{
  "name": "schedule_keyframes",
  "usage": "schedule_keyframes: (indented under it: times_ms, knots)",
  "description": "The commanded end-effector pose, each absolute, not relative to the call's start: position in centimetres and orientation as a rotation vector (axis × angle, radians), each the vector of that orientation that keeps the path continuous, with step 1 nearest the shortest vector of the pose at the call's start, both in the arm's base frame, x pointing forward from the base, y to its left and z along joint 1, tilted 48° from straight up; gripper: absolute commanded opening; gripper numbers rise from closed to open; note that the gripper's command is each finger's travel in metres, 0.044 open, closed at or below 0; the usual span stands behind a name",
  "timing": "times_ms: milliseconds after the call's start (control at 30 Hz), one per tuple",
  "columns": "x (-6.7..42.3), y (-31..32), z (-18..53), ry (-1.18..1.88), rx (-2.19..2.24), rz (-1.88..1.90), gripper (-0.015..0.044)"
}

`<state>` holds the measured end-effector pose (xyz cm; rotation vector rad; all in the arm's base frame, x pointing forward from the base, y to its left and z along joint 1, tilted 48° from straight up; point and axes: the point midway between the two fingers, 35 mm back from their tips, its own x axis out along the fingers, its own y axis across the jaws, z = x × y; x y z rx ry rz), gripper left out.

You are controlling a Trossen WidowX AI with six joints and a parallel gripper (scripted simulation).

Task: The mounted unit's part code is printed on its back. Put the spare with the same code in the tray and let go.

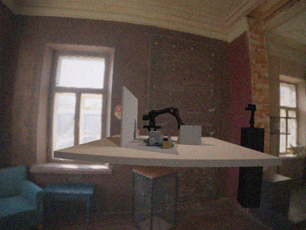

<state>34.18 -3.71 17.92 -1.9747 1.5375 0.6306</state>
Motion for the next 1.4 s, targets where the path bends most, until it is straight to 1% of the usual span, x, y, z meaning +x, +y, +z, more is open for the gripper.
schedule_keyframes:
  times_ms: [0,1000,1367]
  knots:
    - [34.1,-3.9,17.6,1.538,-1.974,0.642,0.0]
    - [34.4,-5.8,16.1,1.541,-1.973,0.64,0.0]
    - [34.5,-5.6,16.4,1.541,-1.973,0.628,0.0289]
